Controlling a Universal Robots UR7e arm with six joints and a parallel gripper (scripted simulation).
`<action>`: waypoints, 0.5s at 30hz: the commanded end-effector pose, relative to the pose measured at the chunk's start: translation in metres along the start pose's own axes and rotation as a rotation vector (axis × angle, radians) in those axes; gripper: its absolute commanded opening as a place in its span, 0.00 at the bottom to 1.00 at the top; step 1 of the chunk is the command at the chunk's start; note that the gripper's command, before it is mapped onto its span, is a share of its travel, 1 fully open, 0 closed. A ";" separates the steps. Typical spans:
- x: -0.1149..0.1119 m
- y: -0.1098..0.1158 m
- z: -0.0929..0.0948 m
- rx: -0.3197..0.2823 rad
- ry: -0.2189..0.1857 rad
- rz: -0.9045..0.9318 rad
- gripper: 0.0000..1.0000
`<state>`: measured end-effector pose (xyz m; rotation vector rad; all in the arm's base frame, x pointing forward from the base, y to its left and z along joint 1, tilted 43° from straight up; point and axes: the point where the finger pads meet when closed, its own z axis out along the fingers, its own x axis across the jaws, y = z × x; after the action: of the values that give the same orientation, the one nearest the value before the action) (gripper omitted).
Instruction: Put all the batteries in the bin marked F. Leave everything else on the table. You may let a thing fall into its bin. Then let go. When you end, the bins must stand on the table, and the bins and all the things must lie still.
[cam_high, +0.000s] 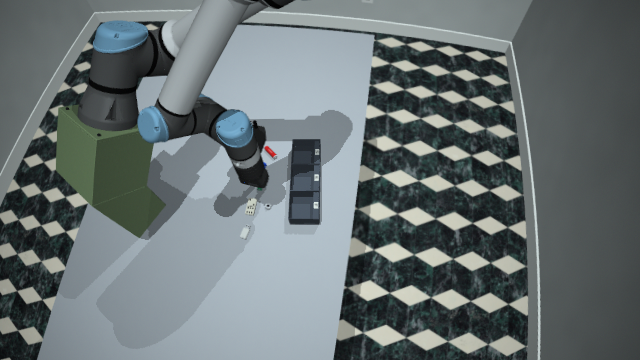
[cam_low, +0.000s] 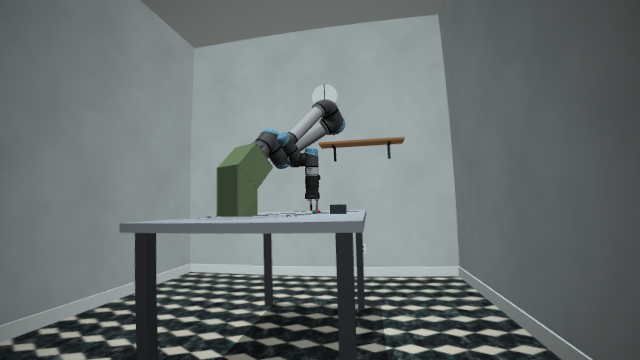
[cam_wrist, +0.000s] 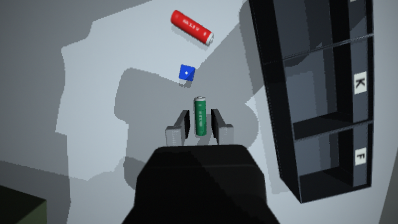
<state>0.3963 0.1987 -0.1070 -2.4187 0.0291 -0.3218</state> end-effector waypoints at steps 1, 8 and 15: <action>0.002 0.000 0.003 -0.002 0.006 0.000 0.60; 0.001 0.000 0.008 -0.002 0.006 0.000 0.60; 0.001 0.000 0.015 -0.002 0.006 0.000 0.60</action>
<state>0.3995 0.2057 -0.1151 -2.4200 0.0317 -0.3266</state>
